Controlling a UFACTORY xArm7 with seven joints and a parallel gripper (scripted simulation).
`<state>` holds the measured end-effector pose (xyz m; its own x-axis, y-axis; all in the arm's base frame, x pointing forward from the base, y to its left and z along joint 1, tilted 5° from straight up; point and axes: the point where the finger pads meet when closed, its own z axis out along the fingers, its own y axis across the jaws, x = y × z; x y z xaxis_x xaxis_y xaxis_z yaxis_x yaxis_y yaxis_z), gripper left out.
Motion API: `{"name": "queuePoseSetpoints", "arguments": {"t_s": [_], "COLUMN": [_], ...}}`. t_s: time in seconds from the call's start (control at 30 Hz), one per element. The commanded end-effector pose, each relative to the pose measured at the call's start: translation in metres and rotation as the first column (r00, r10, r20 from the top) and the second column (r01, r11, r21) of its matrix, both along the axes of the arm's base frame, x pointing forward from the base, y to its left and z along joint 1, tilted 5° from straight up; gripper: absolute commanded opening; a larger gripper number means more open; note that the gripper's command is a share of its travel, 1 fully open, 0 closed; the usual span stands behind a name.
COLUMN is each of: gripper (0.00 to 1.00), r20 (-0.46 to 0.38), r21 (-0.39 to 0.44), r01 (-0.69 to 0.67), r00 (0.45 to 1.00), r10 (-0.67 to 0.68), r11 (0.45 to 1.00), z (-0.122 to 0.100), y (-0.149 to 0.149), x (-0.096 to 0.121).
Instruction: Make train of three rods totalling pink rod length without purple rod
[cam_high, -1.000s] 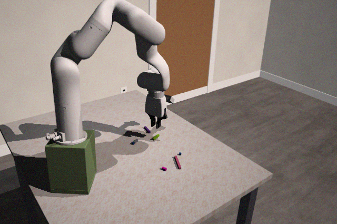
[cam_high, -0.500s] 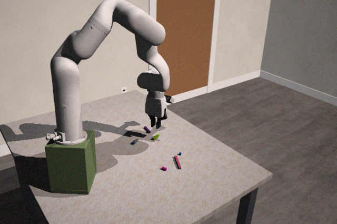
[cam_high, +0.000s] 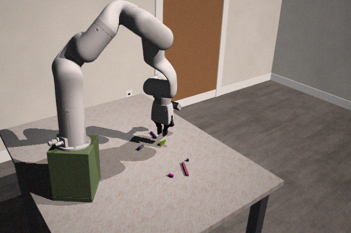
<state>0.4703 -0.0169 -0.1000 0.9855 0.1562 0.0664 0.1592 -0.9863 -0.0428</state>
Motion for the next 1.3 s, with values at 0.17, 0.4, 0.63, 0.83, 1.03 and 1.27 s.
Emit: {"name": "queuePoseSetpoints", "arguments": {"t_s": [0.17, 0.4, 0.63, 0.83, 1.03, 1.27], "gripper": [0.24, 0.24, 0.24, 0.24, 0.24, 0.24], "r20": [0.003, 0.003, 0.003, 0.003, 0.003, 0.003], "r21": [-0.001, -0.001, -0.001, -0.001, -0.001, -0.001], "r01": [0.000, 0.000, 0.000, 0.000, 0.000, 0.000], "r00": [1.000, 1.000, 1.000, 1.000, 1.000, 1.000], "r10": [0.000, 0.000, 0.000, 0.000, 0.000, 0.000], "r11": [1.000, 1.000, 1.000, 1.000, 1.000, 1.000], "z": [-0.013, -0.021, -0.030, -0.034, -0.035, -0.036], "y": [0.001, 0.001, 0.001, 0.002, 0.002, 0.002], "x": [0.002, 0.003, 0.003, 0.004, 0.004, 0.004]}}
